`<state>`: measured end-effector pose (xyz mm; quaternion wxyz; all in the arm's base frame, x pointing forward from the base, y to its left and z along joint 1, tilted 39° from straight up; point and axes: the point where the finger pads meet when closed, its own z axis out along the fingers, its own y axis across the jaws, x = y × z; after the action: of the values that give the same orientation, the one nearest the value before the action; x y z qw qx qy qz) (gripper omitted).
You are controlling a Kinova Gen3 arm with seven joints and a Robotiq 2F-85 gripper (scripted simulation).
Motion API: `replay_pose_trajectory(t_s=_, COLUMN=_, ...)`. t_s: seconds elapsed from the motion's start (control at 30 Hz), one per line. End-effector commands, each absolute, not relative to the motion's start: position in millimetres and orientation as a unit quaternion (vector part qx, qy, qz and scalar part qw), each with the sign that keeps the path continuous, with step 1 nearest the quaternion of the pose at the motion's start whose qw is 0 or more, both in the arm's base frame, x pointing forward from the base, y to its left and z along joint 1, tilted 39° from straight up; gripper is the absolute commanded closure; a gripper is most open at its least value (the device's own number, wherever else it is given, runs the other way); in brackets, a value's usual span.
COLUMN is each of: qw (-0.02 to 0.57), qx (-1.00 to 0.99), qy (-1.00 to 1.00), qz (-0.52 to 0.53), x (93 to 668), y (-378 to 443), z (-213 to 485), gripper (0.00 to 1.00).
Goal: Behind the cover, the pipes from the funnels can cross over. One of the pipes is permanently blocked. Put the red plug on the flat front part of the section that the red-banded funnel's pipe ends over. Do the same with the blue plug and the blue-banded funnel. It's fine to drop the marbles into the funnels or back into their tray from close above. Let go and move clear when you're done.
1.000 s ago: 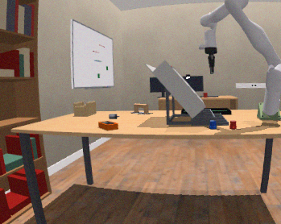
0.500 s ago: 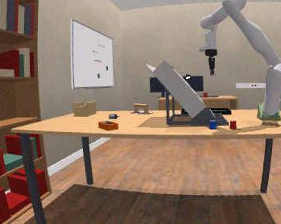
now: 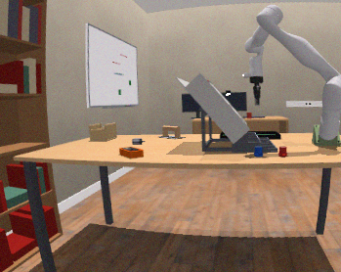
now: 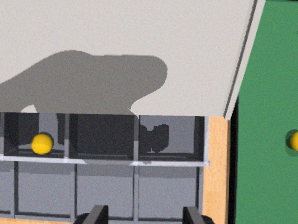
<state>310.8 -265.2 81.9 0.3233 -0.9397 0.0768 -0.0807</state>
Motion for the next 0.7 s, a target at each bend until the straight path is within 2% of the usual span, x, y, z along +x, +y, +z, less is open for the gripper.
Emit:
replay_pose_trajectory(t_s=0.0, qw=0.322, qx=-0.94, qy=0.078, qz=-0.08, x=309, y=-277, z=51, gripper=0.5)
replay_pose_trajectory(t_s=0.47, qw=0.322, qx=-0.94, qy=0.078, qz=-0.08, x=309, y=-277, z=51, gripper=0.5)
replay_pose_trajectory(t_s=0.5, qw=0.323, qx=-0.94, qy=0.079, qz=-0.08, x=323, y=-321, z=-1, gripper=0.5)
replay_pose_trajectory(t_s=0.67, qw=0.323, qx=-0.94, qy=0.079, qz=-0.08, x=327, y=-336, z=-20, gripper=0.5)
